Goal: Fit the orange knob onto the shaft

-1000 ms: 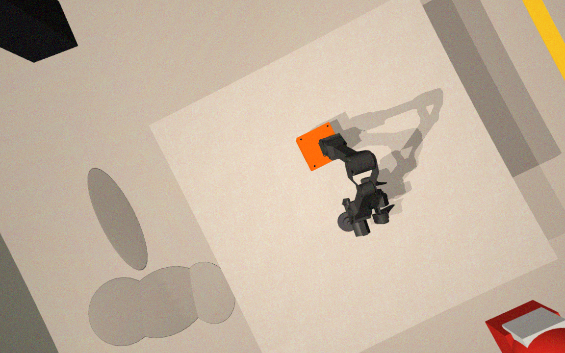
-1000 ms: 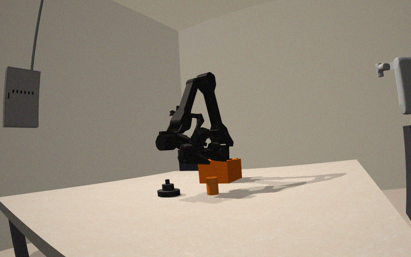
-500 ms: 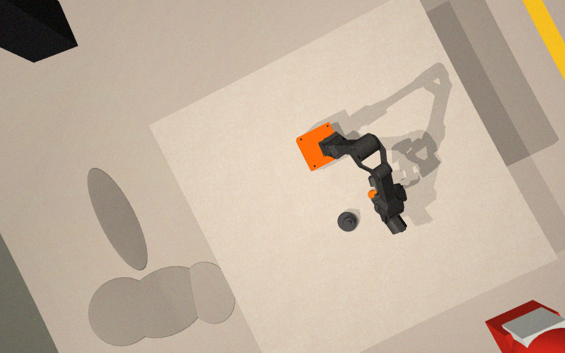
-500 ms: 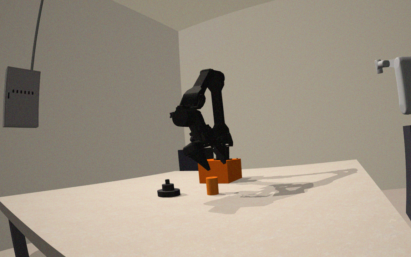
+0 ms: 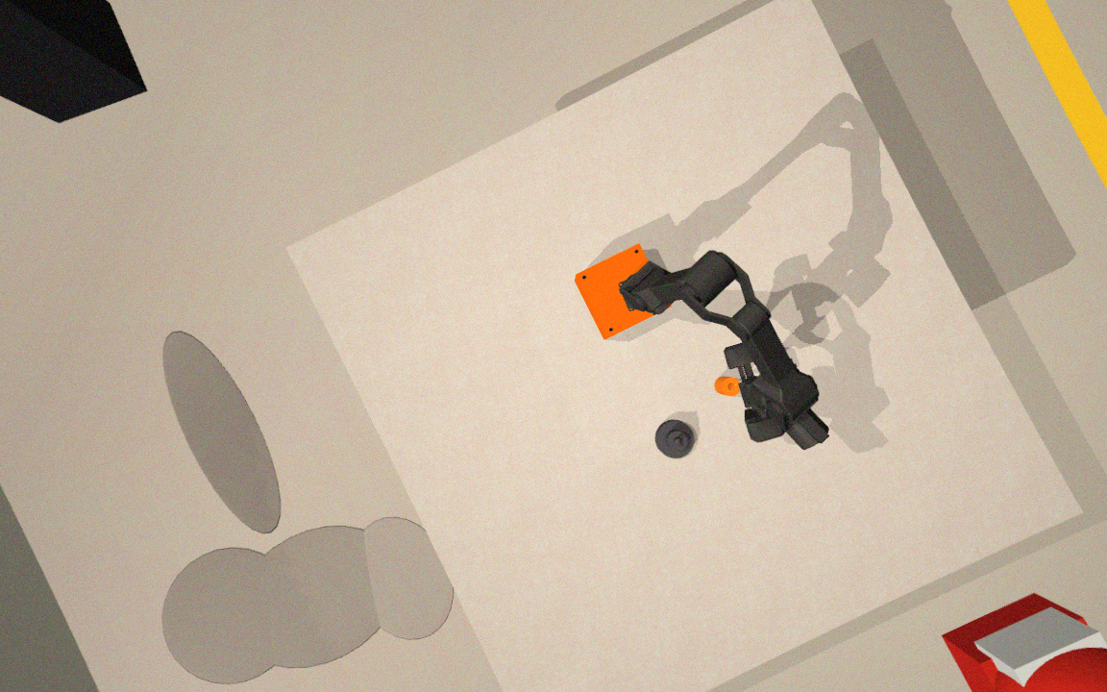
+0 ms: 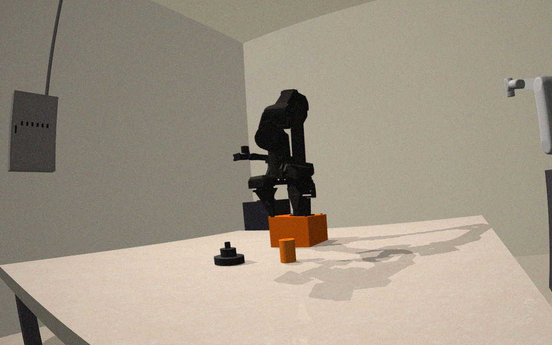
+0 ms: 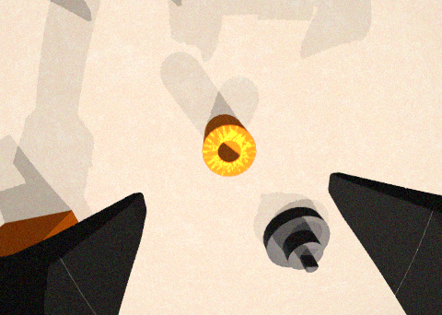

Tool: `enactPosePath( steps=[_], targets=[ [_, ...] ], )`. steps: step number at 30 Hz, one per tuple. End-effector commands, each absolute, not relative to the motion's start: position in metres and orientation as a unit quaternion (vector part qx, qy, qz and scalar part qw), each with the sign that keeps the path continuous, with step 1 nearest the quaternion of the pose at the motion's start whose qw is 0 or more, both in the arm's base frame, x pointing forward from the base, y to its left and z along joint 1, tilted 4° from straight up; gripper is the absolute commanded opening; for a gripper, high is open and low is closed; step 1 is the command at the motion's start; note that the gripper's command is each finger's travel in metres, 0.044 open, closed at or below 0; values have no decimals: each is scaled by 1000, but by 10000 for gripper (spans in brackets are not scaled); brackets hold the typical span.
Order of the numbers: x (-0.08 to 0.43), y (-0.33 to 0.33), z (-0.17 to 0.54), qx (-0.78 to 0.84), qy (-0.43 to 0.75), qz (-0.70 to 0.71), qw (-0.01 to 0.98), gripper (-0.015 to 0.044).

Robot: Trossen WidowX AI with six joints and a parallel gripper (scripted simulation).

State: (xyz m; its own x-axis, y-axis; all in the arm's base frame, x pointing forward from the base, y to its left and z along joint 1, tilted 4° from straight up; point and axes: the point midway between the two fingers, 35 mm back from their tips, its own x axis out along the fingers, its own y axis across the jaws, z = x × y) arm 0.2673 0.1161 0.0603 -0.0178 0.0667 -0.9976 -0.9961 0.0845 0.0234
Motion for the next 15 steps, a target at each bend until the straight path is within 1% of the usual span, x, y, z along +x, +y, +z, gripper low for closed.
enactPosePath(
  steps=[1, 8, 12, 15],
  targets=[
    [268, 116, 62, -424, 540, 463, 561, 440],
    [268, 116, 61, -207, 666, 251, 672, 440],
    [268, 116, 60, -76, 701, 120, 699, 440],
    [268, 116, 60, -53, 705, 97, 701, 440]
  ],
)
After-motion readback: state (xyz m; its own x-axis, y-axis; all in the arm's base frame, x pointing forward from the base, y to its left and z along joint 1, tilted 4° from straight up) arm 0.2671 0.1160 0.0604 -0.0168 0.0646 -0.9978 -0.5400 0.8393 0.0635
